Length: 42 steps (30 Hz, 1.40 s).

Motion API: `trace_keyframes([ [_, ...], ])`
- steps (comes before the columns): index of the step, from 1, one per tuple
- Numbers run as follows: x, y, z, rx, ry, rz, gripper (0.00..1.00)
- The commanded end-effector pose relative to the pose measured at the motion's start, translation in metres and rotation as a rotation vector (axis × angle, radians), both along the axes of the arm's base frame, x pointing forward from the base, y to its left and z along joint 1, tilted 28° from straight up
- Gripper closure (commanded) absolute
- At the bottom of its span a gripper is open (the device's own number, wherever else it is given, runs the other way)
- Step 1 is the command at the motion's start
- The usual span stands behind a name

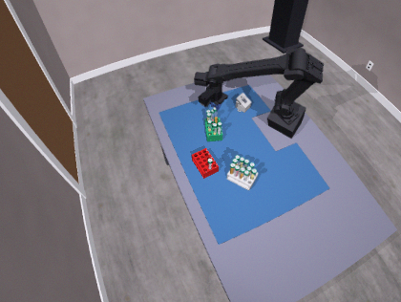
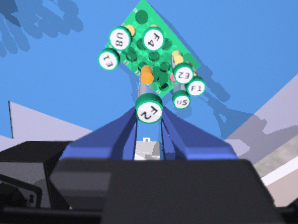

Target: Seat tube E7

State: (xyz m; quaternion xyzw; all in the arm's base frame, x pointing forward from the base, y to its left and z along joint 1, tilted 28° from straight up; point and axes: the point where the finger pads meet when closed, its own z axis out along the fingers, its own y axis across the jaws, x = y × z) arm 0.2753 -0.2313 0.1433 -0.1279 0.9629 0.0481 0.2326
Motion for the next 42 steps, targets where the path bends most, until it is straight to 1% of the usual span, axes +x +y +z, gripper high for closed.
trace_keyframes([
  [1,0.017,-0.022,0.027,-0.062,-0.05,-0.007,1.0],
  [13,0.017,-0.022,0.027,-0.062,-0.05,-0.007,1.0],
  [29,0.027,-0.025,0.027,-0.056,-0.047,0.001,1.0],
  [42,0.03,-0.029,0.028,-0.056,-0.046,-0.001,1.0],
])
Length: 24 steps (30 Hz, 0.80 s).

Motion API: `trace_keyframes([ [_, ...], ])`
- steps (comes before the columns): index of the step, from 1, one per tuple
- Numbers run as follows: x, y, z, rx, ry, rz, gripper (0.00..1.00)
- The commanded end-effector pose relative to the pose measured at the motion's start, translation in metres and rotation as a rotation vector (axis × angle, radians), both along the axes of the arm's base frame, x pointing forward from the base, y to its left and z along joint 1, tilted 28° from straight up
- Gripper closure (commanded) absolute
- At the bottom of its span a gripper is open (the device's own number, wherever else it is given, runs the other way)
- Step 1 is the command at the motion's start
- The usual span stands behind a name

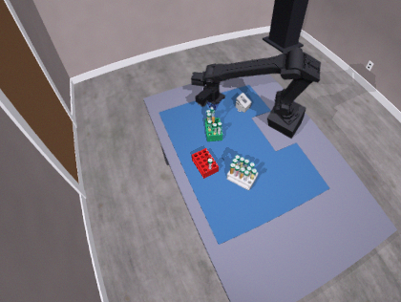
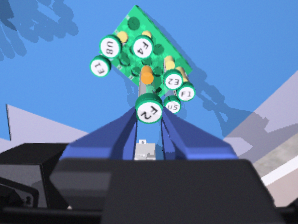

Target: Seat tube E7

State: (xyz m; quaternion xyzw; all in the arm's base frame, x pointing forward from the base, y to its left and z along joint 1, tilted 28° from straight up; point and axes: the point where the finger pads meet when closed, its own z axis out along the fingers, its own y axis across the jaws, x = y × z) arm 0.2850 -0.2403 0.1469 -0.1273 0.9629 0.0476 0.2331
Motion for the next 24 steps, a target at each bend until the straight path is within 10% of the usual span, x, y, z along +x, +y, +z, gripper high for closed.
trace_keyframes([
  [1,0.021,-0.019,0.024,-0.055,-0.045,0.002,1.0],
  [24,0.012,-0.008,0.002,-0.028,-0.023,-0.002,1.0],
])
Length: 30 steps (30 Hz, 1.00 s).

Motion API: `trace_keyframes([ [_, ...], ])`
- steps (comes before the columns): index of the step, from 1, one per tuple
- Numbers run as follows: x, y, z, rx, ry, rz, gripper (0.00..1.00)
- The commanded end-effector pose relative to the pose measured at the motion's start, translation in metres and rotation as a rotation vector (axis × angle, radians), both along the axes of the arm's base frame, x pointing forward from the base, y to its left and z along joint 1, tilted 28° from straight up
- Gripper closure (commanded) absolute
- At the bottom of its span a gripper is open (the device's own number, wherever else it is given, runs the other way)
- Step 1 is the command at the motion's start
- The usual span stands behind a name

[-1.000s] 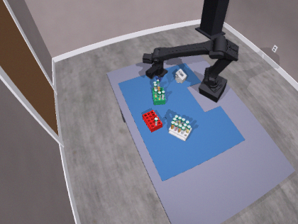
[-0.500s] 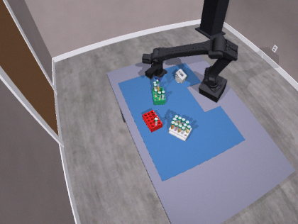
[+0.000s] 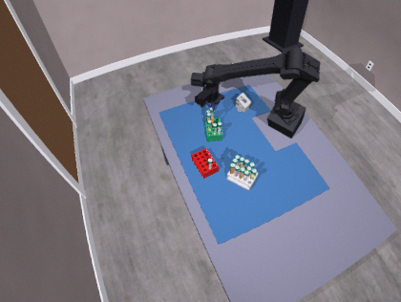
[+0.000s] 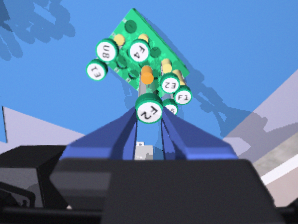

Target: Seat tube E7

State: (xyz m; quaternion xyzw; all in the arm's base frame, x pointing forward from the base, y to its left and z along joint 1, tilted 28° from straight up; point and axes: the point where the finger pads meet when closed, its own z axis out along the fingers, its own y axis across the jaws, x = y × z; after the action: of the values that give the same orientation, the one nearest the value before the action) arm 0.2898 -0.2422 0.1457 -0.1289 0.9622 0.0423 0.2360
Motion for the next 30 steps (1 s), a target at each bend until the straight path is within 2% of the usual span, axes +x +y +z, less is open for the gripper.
trace_keyframes([
  [1,0.007,-0.006,0.004,-0.018,-0.015,-0.003,1.0],
  [2,0.005,-0.002,0.0,-0.012,-0.011,-0.001,1.0],
  [9,0.003,0.001,0.006,-0.031,-0.027,-0.001,1.0],
  [30,0.002,0.005,-0.004,-0.024,-0.022,-0.002,1.0],
])
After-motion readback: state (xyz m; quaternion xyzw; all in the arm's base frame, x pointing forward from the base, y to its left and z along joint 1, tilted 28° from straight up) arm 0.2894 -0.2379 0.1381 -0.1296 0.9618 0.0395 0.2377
